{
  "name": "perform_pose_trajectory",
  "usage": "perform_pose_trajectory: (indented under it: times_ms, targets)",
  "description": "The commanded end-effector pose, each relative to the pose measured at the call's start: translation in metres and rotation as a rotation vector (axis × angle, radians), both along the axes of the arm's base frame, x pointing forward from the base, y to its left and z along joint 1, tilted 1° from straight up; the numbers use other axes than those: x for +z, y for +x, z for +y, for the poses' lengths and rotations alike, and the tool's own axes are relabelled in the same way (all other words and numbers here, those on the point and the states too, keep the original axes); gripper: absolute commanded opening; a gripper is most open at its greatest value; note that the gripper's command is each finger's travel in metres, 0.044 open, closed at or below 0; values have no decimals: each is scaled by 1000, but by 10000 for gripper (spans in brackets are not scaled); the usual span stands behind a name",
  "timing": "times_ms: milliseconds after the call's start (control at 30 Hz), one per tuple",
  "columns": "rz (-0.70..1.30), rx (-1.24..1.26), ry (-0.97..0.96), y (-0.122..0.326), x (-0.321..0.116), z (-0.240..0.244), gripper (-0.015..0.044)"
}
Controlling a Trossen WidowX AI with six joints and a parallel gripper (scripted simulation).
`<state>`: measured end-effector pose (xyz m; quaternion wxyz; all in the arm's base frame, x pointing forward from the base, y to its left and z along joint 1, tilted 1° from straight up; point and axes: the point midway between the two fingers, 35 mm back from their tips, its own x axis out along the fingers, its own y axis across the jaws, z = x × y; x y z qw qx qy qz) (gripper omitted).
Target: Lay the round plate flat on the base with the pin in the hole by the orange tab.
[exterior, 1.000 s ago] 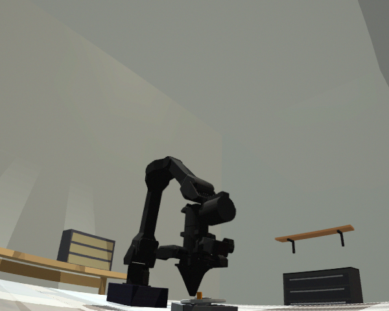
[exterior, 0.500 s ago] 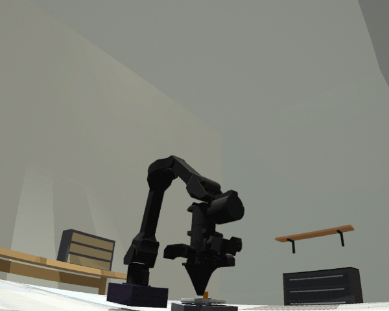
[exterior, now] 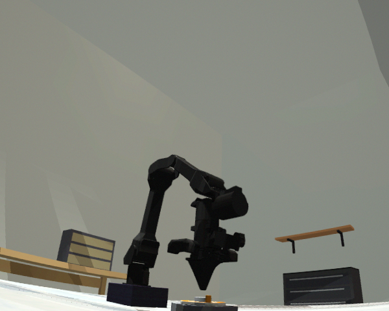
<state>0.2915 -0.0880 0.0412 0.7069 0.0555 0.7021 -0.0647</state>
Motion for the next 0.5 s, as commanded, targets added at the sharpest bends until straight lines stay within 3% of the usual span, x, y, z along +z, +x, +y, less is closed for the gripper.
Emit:
perform_pose_trajectory:
  times_ms: [0,467]
  targets:
    - [-18,-4,-3,0,26,0,0]
    - [-19,0,-6,1,24,0,0]
